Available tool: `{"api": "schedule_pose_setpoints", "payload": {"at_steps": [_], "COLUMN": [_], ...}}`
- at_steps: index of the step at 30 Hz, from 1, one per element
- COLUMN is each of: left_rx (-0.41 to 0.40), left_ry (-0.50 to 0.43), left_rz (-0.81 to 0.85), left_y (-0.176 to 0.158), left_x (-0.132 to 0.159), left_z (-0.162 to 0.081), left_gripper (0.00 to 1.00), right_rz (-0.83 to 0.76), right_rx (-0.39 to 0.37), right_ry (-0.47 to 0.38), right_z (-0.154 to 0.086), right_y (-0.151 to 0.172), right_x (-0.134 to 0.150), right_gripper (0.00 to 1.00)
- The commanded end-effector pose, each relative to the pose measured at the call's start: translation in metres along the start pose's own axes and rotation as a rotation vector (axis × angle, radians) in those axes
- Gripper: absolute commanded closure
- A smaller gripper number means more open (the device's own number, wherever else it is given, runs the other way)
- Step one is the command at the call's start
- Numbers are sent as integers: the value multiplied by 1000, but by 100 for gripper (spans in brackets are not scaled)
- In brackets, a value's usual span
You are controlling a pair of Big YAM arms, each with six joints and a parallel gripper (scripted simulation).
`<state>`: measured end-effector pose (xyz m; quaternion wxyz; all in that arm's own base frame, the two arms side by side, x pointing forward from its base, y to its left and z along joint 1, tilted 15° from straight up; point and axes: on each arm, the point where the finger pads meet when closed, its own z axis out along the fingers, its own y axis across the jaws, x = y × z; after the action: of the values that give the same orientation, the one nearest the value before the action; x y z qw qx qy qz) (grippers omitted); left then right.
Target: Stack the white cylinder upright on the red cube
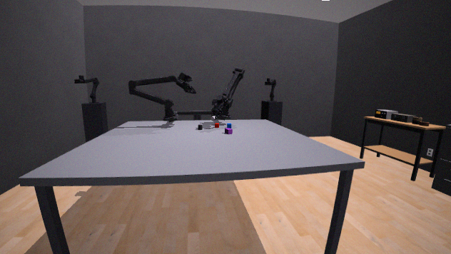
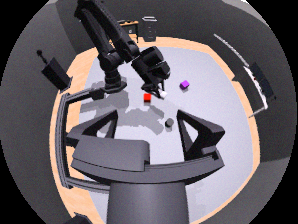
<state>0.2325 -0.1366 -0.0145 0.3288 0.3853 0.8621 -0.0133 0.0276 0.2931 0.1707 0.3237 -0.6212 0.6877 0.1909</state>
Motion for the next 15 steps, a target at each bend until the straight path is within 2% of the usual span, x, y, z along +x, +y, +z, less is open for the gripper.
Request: {"api": "schedule_pose_setpoints", "payload": {"at_steps": [1,6,8,12,15], "left_rx": [4,3,3,-1,-7], "left_ry": [-5,-4,-4,-17,-44], "left_rz": [-13,-12,-12,-12,-15], "left_y": [-3,-8,-8,-10,-9], "left_x": [-8,2,2,7,0], "left_z": [-25,-50,-50,-67,-80], "left_gripper": [66,66,66,66,66], "right_rz": [18,18,18,18,18], "right_rx": [-2,-2,-2,-2,-2], "right_ry": [-38,-38,-38,-38,-38], "right_z": [-11,-11,-11,-11,-11], "right_y": [-1,-1,-1,-1,-1], "right_x": [-23,-23,-23,-23,-23], "right_gripper": [0,0,0,0,0]}}
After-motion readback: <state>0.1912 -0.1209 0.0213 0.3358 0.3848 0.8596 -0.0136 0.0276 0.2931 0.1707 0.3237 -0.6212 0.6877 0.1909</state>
